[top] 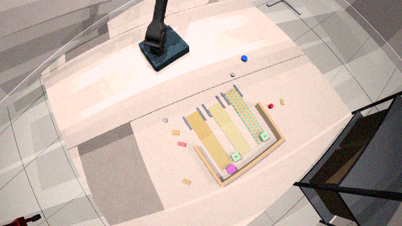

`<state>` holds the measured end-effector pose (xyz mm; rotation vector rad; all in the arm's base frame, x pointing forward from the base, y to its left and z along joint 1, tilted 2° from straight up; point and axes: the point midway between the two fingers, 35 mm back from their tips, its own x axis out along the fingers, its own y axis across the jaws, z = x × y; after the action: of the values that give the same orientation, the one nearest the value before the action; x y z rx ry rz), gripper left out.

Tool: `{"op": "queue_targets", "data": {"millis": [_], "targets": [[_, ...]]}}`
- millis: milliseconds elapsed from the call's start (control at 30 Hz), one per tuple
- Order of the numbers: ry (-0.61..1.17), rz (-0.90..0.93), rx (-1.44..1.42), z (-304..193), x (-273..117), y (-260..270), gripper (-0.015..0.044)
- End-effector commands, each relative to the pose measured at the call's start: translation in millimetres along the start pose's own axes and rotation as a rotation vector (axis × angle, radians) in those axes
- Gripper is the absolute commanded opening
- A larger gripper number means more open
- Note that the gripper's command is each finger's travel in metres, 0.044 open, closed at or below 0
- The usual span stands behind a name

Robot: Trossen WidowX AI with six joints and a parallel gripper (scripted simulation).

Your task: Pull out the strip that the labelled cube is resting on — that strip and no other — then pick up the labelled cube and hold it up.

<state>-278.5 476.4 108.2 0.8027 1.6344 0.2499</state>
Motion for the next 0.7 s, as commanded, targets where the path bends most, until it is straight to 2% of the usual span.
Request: {"op": "queue_targets", "data": {"millis": [0,333,667], "targets": [[-0.002,0.001,-0.002,2.3,0.1,2.3,0.04],[-0.115,0.061,-0.117,131.5,-9.7,97.8,0.04],[-0.276,0.098,-0.258,291.4,-53.3,153.4,0.04]]}}
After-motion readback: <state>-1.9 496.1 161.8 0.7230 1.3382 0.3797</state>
